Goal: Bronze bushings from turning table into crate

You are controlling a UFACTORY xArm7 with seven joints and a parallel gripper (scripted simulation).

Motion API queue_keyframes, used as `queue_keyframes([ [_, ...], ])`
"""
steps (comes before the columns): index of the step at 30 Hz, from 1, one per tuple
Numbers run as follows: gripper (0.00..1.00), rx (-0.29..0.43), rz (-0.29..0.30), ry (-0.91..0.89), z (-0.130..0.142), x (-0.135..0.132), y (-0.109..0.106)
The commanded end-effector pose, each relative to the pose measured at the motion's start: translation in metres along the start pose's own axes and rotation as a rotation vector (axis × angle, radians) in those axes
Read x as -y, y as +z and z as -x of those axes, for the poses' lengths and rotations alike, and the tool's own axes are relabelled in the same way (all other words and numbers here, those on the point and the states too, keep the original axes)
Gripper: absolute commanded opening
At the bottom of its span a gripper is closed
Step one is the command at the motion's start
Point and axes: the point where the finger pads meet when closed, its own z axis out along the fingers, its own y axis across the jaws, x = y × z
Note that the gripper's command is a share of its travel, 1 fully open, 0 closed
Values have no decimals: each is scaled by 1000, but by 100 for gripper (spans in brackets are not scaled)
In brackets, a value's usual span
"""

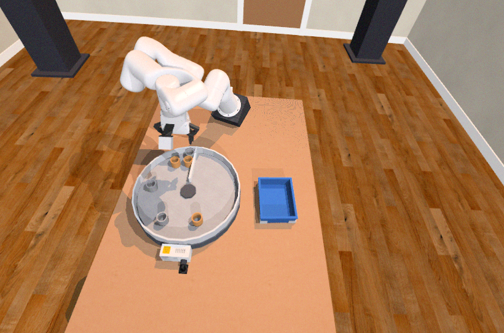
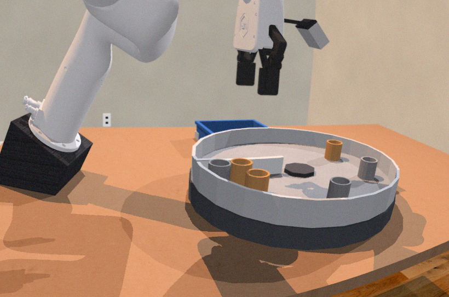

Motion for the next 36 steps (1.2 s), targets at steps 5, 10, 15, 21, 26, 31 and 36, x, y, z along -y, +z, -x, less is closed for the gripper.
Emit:
queue_keyframes([
  [5, 100, 1, -5, 4, 1, 1, 0],
  [10, 100, 1, -5, 4, 1, 1, 0],
  [15, 100, 1, -5, 4, 1, 1, 0],
  [21, 12, 1, -5, 4, 1, 1, 0],
  [26, 12, 1, -5, 4, 1, 1, 0],
  [31, 12, 1, -5, 4, 1, 1, 0],
  [36, 12, 1, -5, 4, 1, 1, 0],
])
